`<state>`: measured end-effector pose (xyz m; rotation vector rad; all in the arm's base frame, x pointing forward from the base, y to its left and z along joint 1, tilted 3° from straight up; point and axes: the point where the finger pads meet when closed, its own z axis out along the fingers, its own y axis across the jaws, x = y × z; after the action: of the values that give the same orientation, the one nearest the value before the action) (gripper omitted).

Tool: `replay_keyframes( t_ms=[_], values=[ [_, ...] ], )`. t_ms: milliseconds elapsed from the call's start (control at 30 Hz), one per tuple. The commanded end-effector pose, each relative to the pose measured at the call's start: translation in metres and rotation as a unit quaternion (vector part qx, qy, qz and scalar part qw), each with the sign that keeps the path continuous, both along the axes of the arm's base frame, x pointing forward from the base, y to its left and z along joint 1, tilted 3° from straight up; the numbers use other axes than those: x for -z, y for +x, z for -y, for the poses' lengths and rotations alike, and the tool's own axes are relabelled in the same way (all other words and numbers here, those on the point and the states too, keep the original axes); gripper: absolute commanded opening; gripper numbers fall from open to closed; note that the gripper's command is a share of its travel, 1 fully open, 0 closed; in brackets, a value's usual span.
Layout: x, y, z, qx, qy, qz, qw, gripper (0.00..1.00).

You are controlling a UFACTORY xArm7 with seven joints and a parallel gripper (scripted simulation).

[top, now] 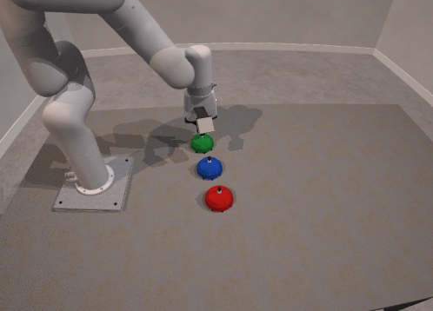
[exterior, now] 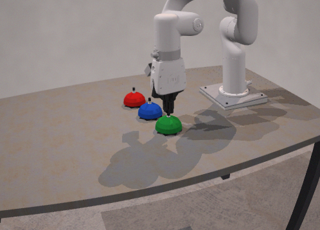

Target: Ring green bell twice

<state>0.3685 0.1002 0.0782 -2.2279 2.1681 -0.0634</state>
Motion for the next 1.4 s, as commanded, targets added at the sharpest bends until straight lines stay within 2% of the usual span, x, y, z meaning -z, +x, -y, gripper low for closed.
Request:
replay_keyframes(
  t_ms=[0, 1367],
  values=[
    [0.0000, -0.0004, 0.0001, 0.000, 0.000, 0.000, 1.000, 0.00],
    [-0.0062, -0.0007, 0.0001, 0.000, 0.000, 0.000, 1.000, 0.00]
  ],
)
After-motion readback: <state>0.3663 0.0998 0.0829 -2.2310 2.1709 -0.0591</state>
